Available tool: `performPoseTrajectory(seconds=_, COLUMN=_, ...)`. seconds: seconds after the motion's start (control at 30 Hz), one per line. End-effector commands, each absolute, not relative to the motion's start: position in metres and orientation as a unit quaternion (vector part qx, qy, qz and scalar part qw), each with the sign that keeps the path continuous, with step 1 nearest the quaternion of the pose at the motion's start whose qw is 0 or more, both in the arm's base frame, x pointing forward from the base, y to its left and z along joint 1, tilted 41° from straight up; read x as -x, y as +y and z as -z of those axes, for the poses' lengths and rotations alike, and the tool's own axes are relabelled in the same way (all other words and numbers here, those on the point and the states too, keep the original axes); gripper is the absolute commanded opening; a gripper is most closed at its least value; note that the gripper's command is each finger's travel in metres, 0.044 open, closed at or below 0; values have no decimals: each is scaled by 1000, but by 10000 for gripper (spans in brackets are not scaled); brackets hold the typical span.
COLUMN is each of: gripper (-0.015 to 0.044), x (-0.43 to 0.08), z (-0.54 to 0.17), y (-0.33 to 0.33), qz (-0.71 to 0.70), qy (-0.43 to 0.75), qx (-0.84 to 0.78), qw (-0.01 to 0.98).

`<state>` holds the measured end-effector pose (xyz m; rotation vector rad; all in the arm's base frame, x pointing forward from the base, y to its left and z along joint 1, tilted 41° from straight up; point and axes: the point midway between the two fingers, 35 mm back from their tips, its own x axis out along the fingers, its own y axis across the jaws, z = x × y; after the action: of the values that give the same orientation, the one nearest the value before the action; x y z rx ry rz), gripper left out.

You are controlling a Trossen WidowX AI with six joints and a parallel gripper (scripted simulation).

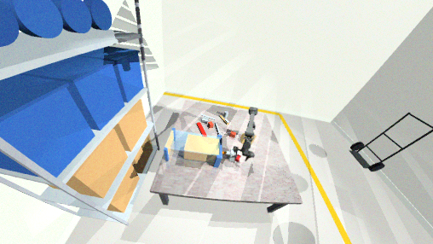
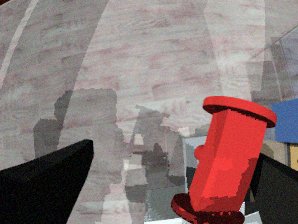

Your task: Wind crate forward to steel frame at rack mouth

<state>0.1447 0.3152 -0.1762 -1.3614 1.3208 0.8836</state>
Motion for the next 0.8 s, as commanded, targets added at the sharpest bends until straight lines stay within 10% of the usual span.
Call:
performPoseTrajectory(seconds=0.0, gripper=440, x=-144, z=146, y=344, qz=-370, qy=540, qx=557, qw=510)
performPoseTrajectory(seconds=0.77, gripper=440, x=-160, z=53, y=315, qz=-303, qy=594, qx=597, qw=446)
